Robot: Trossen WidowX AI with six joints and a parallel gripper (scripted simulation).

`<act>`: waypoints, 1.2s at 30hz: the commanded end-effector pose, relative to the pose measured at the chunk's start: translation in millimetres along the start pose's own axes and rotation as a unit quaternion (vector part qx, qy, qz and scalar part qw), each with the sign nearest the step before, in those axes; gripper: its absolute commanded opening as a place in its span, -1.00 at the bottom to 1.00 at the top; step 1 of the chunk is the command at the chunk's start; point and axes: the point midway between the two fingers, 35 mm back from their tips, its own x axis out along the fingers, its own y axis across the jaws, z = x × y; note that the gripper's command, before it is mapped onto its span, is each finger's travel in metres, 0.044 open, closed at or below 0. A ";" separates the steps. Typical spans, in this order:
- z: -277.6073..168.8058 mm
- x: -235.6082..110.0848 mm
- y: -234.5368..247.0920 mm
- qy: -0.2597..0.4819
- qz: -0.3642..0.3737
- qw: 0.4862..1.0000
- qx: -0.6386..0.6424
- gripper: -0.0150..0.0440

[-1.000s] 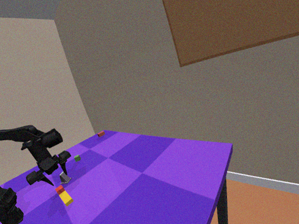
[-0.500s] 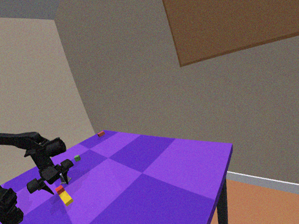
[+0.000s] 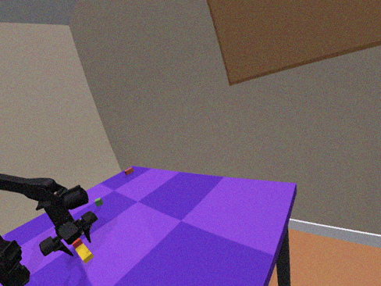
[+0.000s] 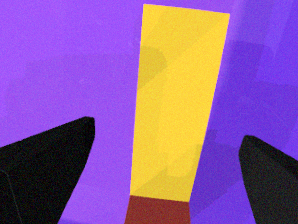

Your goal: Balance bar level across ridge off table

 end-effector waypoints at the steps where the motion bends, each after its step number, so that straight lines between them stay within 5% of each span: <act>1: 0.4 6.9 -0.5 -0.001 -0.002 1.000 -0.001 0.58; 21: 0.2 19.1 -0.9 -0.001 -0.002 1.000 -0.001 0.58; 28: -0.5 18.9 -1.0 0.001 -0.002 1.000 0.000 -0.05; 36: -0.3 17.3 -0.7 0.001 -0.002 1.000 0.000 -0.36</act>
